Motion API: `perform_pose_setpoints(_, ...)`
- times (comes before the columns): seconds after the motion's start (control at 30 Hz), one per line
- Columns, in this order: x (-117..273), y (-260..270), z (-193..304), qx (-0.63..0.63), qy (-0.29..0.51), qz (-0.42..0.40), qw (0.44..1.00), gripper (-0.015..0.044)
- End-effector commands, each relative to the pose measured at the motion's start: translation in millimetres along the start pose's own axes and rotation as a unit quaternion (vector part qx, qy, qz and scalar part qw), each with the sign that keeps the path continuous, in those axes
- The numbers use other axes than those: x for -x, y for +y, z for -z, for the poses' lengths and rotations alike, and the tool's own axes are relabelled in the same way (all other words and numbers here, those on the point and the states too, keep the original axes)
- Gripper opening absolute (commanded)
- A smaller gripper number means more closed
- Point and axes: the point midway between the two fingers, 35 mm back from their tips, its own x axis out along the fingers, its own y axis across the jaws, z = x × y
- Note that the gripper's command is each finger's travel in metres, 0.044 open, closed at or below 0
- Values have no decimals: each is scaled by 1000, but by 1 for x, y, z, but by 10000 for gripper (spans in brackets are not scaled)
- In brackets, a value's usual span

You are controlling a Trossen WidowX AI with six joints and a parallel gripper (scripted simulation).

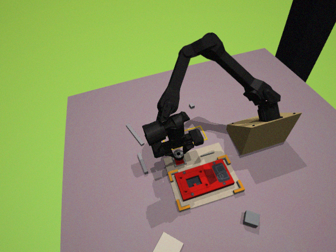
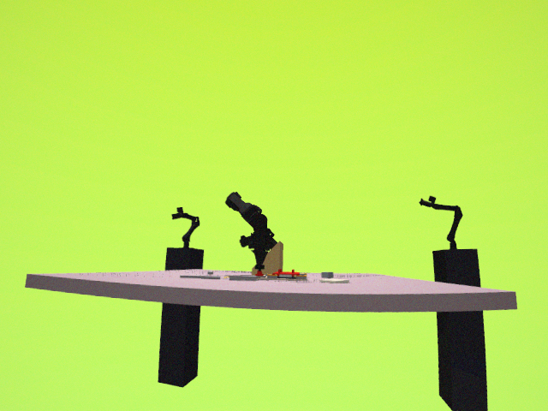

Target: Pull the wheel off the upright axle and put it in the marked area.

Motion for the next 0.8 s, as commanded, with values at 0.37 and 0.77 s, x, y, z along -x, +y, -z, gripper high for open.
perform_pose_setpoints(0.37, 9, 1, 0, -1, 1, -4, 1000, 0)
perform_pose_setpoints(0.77, 13, 1, 0, 0, 1, -4, 1000, 0)
